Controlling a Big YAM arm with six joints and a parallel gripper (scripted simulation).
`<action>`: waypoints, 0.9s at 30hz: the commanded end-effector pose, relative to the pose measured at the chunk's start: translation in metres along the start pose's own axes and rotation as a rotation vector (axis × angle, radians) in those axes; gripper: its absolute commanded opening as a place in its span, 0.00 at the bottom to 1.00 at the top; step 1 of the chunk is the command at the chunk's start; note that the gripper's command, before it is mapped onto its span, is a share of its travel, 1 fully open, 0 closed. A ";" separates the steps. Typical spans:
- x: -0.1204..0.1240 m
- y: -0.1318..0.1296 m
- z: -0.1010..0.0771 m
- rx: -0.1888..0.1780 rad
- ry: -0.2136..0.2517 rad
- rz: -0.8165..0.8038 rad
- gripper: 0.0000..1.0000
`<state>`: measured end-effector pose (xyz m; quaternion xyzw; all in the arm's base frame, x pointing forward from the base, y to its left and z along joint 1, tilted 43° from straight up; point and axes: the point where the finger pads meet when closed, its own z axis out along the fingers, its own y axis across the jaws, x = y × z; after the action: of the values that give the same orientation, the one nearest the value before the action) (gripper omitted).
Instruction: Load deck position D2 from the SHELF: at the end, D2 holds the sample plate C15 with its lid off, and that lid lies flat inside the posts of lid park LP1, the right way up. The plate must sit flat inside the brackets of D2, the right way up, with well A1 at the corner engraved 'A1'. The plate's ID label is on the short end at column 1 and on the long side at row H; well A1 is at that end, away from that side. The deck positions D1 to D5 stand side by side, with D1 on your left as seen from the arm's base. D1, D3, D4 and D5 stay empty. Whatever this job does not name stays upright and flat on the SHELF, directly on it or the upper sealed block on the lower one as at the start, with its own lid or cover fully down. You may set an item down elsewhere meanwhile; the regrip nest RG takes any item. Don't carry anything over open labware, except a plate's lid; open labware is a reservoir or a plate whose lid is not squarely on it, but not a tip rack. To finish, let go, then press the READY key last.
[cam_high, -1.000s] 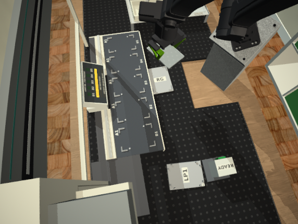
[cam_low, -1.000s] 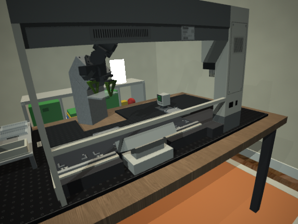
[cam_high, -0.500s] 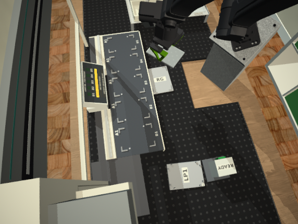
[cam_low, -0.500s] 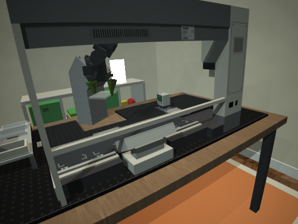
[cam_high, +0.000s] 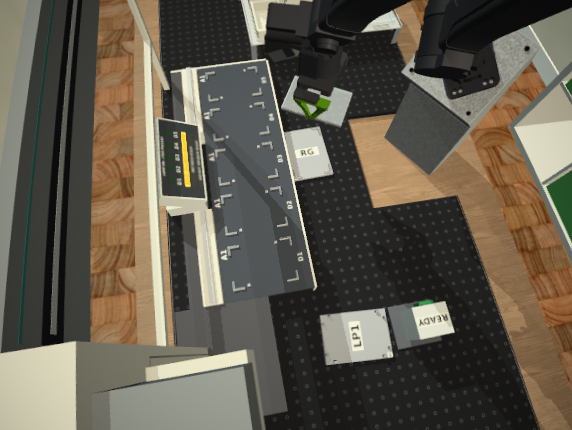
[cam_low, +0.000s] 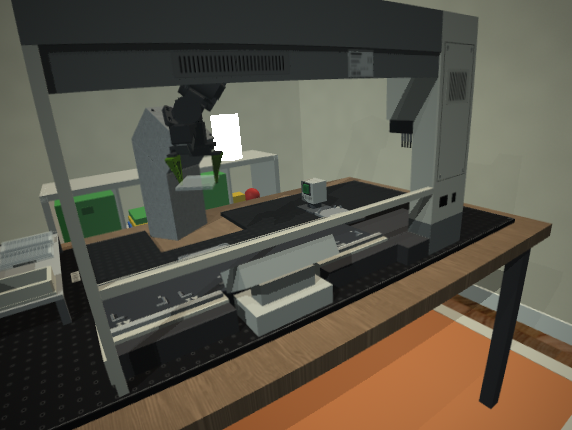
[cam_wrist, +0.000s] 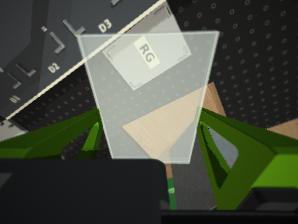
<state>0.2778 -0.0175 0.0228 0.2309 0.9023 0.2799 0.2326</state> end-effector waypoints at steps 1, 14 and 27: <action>-0.004 -0.001 -0.005 0.000 -0.026 -0.092 0.00; -0.004 0.000 -0.005 0.003 -0.026 -0.352 0.00; -0.007 0.002 -0.003 0.001 -0.019 -0.476 0.00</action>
<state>0.2778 -0.0175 0.0228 0.0305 0.9309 0.2230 0.2876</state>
